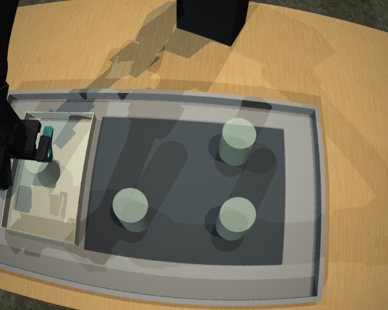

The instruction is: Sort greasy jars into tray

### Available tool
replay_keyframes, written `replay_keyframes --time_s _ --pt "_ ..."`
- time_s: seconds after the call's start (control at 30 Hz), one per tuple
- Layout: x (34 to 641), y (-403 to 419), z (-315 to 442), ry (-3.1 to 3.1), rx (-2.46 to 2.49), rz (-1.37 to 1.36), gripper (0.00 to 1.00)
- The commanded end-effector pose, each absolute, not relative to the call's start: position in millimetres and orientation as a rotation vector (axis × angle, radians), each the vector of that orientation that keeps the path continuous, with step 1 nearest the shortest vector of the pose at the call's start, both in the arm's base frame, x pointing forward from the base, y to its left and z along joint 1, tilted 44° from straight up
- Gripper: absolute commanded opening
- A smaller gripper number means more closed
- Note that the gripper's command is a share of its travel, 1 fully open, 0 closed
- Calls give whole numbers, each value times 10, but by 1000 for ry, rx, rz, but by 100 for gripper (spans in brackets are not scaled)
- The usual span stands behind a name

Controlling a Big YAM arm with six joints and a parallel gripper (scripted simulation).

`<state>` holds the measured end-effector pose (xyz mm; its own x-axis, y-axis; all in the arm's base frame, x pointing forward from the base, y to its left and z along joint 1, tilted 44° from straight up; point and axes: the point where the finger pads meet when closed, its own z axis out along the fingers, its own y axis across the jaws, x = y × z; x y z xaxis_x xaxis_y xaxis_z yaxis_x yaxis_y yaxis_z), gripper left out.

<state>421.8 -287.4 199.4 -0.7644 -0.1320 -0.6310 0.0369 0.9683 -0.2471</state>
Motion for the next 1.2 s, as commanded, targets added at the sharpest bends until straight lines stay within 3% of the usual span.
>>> replay_keyframes --time_s 0.0,1.17 --pt "4142 -2915 2094 2409 -63 -340 100" --pt "4026 -2950 2139 2409 -63 -340 100"
